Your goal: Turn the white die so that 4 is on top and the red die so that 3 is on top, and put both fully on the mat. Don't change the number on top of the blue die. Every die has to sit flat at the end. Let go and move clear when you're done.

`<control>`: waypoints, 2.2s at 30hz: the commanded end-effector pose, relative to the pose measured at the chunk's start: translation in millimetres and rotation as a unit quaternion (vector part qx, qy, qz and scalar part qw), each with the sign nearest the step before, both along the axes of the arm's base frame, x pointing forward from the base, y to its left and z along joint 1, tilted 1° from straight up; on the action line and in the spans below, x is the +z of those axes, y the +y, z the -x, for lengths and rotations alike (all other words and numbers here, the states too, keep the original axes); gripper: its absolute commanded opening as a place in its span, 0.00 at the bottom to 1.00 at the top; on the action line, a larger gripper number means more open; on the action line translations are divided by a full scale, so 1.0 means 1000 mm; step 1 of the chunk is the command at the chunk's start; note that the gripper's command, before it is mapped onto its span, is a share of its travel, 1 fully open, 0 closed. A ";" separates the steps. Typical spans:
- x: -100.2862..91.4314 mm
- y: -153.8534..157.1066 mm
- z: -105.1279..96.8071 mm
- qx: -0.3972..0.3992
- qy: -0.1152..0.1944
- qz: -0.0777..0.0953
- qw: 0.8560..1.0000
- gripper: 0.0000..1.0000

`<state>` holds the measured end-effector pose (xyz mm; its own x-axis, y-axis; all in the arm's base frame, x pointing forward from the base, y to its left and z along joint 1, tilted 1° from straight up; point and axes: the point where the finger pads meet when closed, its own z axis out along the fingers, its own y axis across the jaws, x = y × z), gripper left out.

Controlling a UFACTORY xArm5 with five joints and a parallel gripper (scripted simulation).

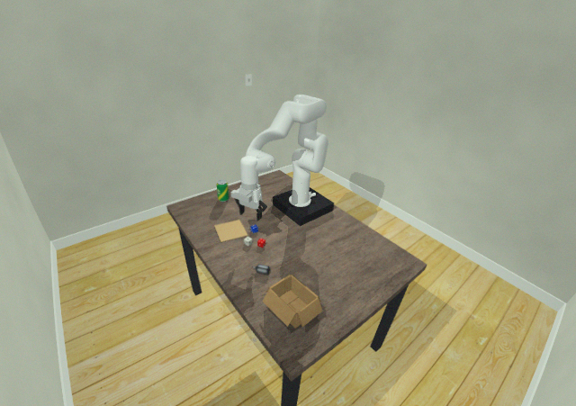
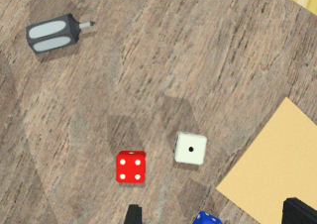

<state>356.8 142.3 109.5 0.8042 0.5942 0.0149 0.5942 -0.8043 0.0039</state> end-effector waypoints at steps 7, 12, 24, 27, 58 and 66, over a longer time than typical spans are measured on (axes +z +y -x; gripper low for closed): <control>-0.003 0.013 -0.024 -0.077 0.002 0.000 0.997 1.00; -0.003 0.013 -0.024 -0.077 0.002 0.000 0.997 1.00; -0.006 0.013 -0.024 -0.031 0.002 0.000 1.000 1.00; -0.010 0.014 -0.024 0.037 0.002 0.001 0.999 1.00; -0.043 0.015 -0.024 0.554 -0.001 0.007 0.833 1.00; -0.049 0.015 -0.024 0.636 -0.002 0.008 0.771 1.00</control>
<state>378.9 156.9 60.4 -0.3846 0.9231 0.0000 0.9231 0.3846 0.0052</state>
